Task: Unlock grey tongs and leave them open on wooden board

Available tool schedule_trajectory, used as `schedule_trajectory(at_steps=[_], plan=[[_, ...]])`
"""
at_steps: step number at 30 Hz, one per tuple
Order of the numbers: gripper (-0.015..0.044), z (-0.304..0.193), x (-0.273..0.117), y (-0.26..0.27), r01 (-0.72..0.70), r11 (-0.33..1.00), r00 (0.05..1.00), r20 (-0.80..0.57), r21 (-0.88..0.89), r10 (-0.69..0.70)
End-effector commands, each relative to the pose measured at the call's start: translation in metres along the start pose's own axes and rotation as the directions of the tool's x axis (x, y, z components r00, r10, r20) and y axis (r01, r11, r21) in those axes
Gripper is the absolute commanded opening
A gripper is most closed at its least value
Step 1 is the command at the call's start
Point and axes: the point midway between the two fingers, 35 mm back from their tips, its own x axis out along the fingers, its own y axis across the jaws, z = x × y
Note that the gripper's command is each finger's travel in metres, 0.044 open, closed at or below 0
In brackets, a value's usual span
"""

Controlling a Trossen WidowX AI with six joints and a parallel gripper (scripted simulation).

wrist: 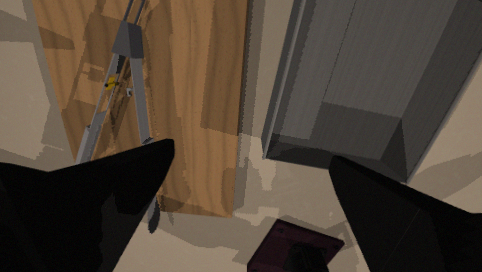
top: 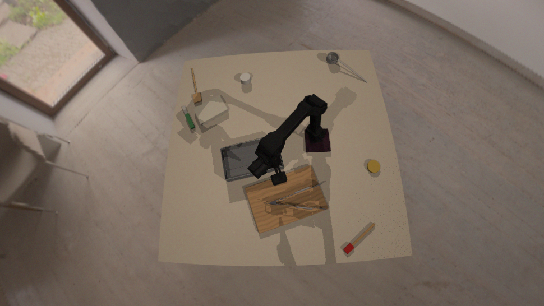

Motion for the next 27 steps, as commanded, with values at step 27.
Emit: schedule_trajectory(at_steps=[27], plan=[[0.0440,-0.006,-0.049,-0.012,-0.013,1.000,0.999,0.030,-0.021,0.014]])
